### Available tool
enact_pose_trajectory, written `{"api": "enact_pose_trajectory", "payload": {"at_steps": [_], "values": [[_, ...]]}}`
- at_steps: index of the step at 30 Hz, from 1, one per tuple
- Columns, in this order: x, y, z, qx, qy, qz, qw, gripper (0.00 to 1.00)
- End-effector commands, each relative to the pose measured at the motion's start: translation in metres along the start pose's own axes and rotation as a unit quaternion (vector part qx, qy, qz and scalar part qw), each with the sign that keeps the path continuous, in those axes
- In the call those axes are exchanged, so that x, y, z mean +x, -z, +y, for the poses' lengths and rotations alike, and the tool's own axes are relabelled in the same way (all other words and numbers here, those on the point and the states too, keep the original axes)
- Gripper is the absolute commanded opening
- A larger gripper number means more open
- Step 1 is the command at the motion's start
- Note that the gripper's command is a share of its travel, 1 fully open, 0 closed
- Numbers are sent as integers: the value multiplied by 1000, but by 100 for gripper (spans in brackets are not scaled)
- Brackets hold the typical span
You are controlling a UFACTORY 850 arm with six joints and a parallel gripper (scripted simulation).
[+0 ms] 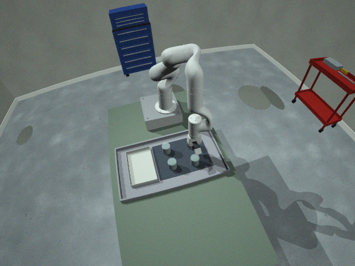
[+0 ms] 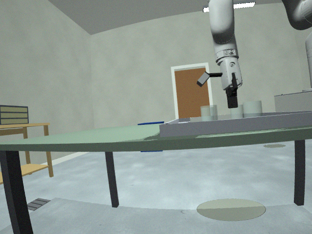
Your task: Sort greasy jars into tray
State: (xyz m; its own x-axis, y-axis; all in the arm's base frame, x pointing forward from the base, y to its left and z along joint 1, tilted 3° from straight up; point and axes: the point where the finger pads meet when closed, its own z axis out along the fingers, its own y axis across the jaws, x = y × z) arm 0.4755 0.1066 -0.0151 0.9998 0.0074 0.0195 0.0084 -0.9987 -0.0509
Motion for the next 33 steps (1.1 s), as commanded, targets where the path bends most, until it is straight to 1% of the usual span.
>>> {"api": "enact_pose_trajectory", "payload": {"at_steps": [1,27,28,33], "values": [[1,1,0,0,0,1,1000,0],[1,1,0,0,0,1,1000,0],[1,1,0,0,0,1,1000,100],[1,1,0,0,0,1,1000,100]]}}
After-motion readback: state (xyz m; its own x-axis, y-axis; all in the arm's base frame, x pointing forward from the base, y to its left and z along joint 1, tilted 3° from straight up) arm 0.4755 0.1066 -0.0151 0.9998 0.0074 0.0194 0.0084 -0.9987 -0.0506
